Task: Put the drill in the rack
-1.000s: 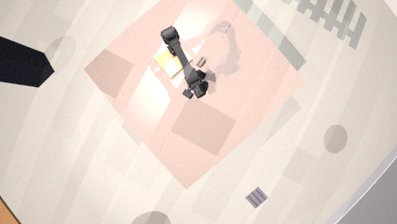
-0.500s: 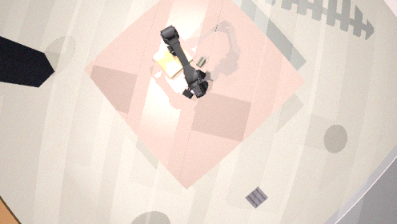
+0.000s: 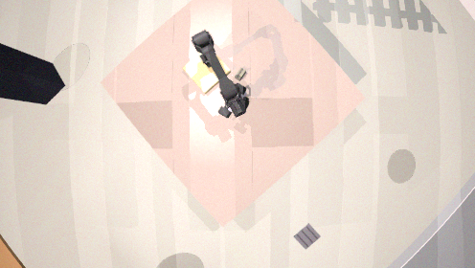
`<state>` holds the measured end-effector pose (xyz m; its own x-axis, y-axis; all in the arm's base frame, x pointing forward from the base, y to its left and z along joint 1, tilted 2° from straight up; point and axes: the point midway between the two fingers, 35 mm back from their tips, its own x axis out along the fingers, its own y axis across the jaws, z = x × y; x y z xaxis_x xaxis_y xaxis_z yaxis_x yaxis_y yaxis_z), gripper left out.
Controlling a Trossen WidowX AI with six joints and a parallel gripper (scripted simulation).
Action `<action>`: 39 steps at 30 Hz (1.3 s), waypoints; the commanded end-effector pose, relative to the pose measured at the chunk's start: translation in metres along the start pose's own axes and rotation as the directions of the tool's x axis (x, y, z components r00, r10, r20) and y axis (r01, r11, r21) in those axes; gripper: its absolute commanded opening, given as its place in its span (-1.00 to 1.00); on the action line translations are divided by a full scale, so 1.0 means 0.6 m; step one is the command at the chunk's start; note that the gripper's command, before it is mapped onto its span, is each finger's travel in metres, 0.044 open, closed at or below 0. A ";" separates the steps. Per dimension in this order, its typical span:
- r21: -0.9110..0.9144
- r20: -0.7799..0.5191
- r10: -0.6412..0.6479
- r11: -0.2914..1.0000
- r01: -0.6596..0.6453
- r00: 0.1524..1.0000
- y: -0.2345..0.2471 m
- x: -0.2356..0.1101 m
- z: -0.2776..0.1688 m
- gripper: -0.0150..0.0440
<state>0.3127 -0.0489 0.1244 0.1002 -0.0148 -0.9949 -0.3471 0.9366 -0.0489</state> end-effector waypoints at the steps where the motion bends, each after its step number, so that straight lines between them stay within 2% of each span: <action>1: 0.011 -0.052 0.008 1.000 -0.007 0.999 -0.008 0.038 -0.012 -0.49; 29: 0.011 -0.052 0.008 1.000 -0.007 0.999 -0.011 0.049 -0.012 -0.49; 33: 0.011 -0.051 0.008 1.000 -0.007 0.999 -0.011 0.019 -0.005 -0.14; 39: 0.011 -0.051 0.008 1.000 -0.007 0.999 -0.005 -0.083 0.005 0.40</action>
<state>0.3130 -0.0531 0.1428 0.0410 -0.0206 -0.9989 -0.3402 0.9398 -0.0334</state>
